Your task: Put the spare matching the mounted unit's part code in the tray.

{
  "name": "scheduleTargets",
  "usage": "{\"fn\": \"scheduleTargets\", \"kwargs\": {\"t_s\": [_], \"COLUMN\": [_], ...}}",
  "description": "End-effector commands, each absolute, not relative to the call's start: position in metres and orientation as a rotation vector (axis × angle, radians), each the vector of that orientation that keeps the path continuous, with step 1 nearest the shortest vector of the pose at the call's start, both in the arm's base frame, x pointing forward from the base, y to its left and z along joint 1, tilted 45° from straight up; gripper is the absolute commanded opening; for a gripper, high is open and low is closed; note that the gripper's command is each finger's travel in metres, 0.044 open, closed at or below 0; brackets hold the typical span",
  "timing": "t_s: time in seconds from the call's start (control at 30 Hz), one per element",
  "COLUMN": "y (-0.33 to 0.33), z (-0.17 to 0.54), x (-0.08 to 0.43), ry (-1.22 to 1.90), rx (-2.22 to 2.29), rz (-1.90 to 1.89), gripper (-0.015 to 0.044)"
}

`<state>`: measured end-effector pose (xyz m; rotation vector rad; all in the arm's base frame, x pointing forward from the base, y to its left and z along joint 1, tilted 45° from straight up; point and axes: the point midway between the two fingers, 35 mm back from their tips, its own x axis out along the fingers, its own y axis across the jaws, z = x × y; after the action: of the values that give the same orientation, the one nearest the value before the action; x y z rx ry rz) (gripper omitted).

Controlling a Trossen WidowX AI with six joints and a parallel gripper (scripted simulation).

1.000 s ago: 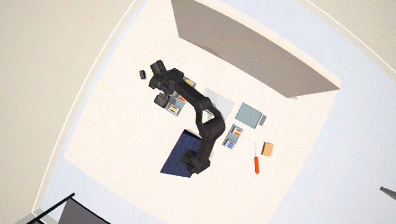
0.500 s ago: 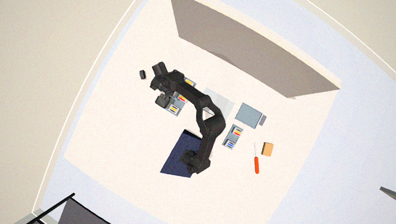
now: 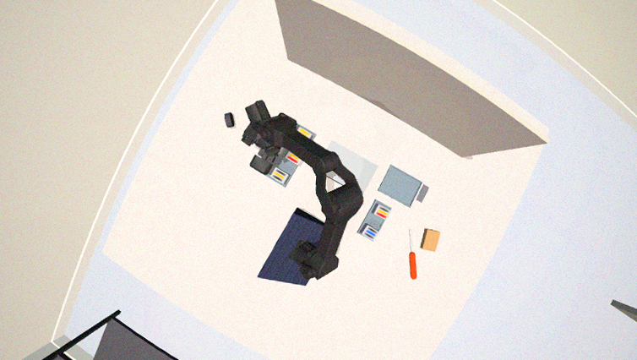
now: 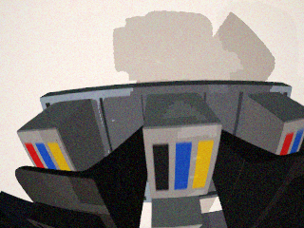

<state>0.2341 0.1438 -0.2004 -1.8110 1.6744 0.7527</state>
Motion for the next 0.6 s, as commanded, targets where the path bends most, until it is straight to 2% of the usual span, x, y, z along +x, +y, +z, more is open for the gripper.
{"fn": "scheduleTargets", "kwargs": {"t_s": [0.0, 0.03, 0.17, 0.57], "y": [0.144, 0.144, 0.144, 0.160], "z": [-0.200, -0.200, -0.200, -0.186], "x": [0.234, 0.234, 0.234, 0.234], "ry": [1.674, 1.674, 1.674, 1.672], "rx": [-1.811, -1.811, -1.811, -1.811], "rz": [0.753, 0.753, 0.753, 0.755], "gripper": [0.0116, 0.0109, 0.0004, 0.0000]}}
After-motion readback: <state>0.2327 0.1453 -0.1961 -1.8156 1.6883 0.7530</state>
